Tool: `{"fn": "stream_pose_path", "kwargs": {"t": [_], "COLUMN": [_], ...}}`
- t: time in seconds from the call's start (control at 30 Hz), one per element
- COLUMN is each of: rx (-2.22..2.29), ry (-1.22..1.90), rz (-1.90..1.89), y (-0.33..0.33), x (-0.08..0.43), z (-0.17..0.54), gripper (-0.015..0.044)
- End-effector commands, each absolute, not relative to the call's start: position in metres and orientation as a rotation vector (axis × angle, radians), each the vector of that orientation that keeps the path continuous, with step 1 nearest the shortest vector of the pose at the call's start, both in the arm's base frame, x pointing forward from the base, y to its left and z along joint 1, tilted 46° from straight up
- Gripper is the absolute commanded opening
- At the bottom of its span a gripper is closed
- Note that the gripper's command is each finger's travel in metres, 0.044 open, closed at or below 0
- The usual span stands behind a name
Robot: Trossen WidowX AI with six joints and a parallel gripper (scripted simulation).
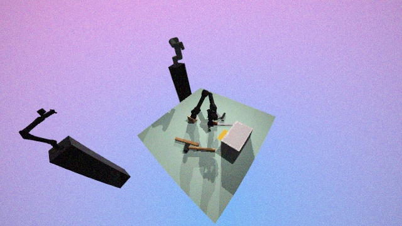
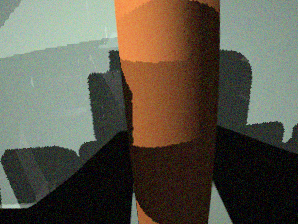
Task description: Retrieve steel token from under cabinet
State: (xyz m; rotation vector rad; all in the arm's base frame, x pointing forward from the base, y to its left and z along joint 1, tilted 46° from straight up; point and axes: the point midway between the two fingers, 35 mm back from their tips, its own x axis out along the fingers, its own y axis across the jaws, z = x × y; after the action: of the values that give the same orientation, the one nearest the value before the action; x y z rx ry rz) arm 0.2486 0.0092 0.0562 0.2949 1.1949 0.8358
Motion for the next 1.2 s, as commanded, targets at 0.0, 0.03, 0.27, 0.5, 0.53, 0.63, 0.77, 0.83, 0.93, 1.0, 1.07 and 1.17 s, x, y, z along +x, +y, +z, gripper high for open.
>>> {"fn": "stream_pose_path", "kwargs": {"t": [0.0, 0.03, 0.27, 0.5, 0.53, 0.63, 0.77, 0.83, 0.93, 1.0, 1.07, 1.17], "rx": [0.285, 0.285, 0.285, 0.286, 0.286, 0.286, 0.286, 0.286, 0.286, 0.286, 0.286, 0.286], "ry": [1.188, 1.188, 1.188, 1.188, 1.188, 1.188, 1.187, 1.187, 1.187, 1.187, 1.187, 1.187], "rz": [0.835, 0.835, 0.835, 0.835, 0.835, 0.836, 0.836, 0.836, 0.836, 0.836, 0.836, 0.836], "y": [0.012, 0.013, 0.018, 0.023, 0.024, 0.026, 0.029, 0.03, 0.033, 0.034, 0.036, 0.038], "x": [0.248, 0.248, 0.246, 0.245, 0.244, 0.244, 0.243, 0.242, 0.242, 0.241, 0.241, 0.24], "z": [0.061, 0.062, 0.067, 0.072, 0.072, 0.074, 0.077, 0.079, 0.081, 0.082, 0.084, 0.086], "gripper": [0.0, 0.0, 0.0, 0.0, 0.0, 0.0, 0.0, 0.0, 0.0, 0.0, 0.0, 0.0]}}
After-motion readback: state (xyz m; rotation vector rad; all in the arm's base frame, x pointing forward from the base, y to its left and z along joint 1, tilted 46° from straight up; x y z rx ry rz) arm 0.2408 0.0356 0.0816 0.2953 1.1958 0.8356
